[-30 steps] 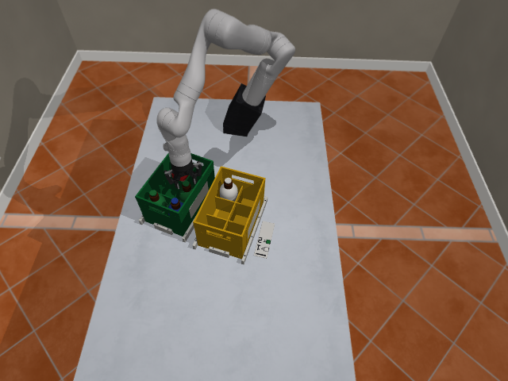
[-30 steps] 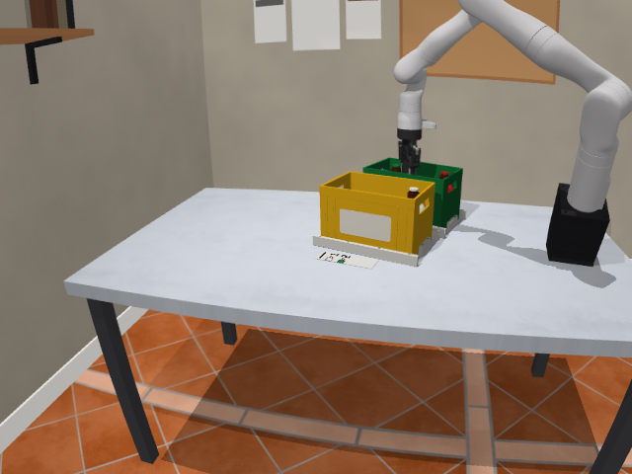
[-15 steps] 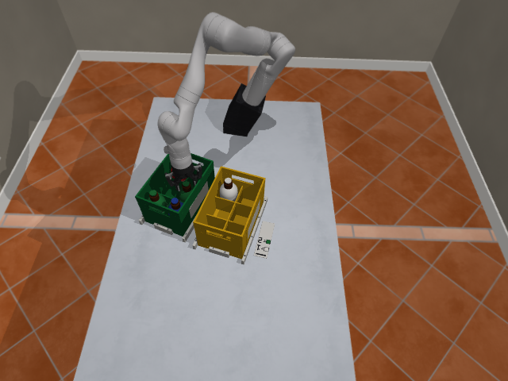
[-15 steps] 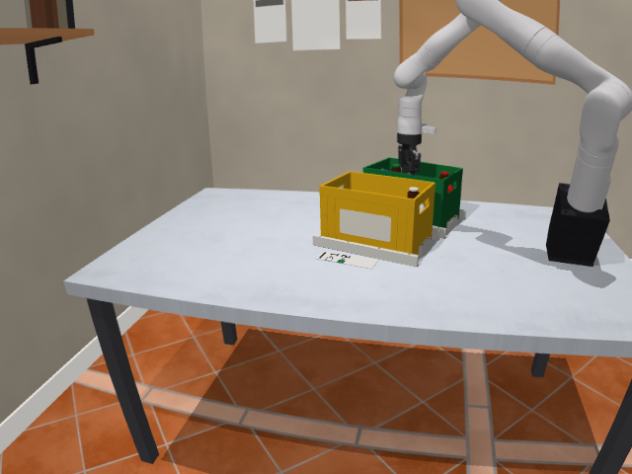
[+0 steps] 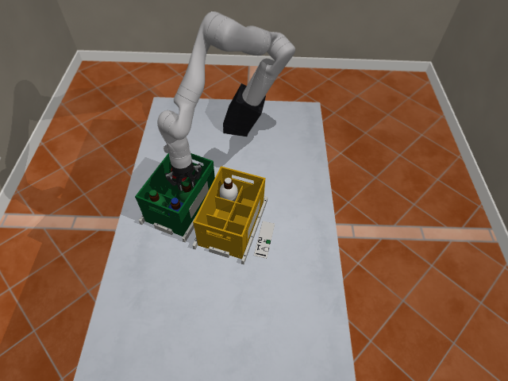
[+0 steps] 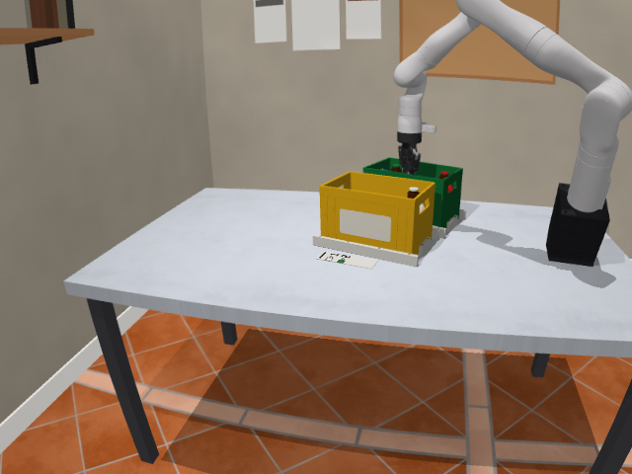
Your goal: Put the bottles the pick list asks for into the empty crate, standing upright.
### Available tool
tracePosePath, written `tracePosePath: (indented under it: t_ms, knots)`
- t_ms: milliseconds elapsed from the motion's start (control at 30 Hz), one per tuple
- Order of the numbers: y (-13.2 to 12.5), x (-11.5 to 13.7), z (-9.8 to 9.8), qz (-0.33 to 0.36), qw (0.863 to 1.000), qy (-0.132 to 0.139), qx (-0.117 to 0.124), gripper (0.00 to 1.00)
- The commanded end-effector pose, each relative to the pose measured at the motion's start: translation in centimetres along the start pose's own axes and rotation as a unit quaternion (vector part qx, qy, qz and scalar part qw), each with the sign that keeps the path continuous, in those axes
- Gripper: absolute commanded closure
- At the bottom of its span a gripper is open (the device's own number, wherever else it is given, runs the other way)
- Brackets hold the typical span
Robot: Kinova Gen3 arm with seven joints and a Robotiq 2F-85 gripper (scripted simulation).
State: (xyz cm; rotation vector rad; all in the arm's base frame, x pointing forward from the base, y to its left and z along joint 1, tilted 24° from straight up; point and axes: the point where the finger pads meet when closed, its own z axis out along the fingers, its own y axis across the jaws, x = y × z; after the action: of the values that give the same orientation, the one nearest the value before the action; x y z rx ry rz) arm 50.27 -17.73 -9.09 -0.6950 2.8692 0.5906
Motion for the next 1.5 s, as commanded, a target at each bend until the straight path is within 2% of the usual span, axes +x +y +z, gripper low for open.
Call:
tracePosePath:
  t_ms: [0, 300, 1000, 1467]
  knots:
    - [-0.07, -0.03, -0.12, 0.000, 1.000, -0.001, 0.001, 0.52]
    - [-0.07, -0.03, -0.12, 0.000, 1.000, -0.001, 0.001, 0.52]
    - [-0.07, -0.03, -0.12, 0.000, 1.000, -0.001, 0.001, 0.60]
    - [-0.07, -0.03, -0.13, 0.000, 1.000, -0.001, 0.001, 0.60]
